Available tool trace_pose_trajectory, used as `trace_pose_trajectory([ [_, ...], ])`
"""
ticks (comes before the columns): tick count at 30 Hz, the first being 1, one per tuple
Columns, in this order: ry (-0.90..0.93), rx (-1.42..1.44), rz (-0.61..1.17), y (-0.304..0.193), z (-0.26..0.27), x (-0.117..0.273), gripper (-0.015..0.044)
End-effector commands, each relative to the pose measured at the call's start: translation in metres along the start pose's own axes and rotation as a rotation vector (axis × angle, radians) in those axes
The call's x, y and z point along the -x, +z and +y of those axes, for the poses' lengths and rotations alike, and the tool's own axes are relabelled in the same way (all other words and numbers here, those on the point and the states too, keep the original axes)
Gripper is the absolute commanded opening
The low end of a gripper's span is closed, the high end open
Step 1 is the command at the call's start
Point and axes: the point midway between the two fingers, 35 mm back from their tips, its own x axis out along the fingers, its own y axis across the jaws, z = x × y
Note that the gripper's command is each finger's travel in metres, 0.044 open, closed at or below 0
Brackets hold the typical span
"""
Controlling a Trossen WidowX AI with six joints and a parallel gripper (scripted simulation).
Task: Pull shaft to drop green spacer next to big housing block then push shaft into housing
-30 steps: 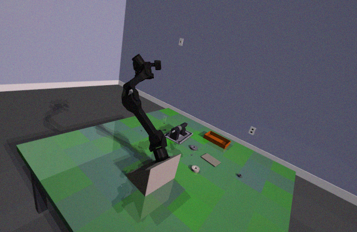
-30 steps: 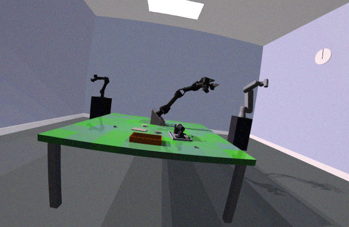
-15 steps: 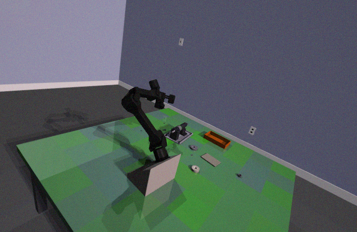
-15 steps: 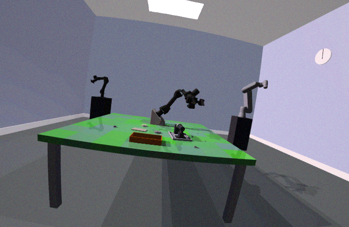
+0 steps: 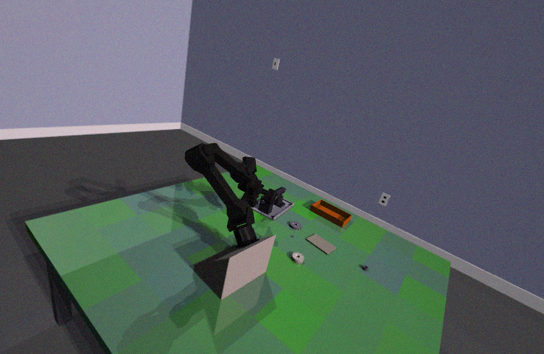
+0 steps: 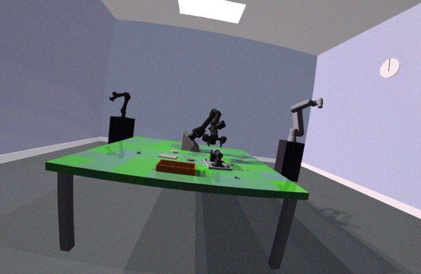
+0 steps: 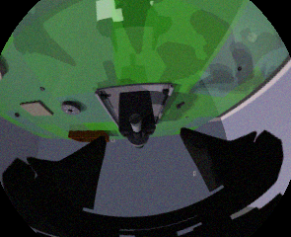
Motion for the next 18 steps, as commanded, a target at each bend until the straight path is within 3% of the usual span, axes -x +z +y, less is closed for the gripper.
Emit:
trace_pose_trajectory([
  [1,0.001,-0.010,-0.015,0.0072,0.0044,0.0002,0.0440],
  [18,0.001,-0.010,-0.015,0.0078,0.0084,0.0007,0.0440],
])
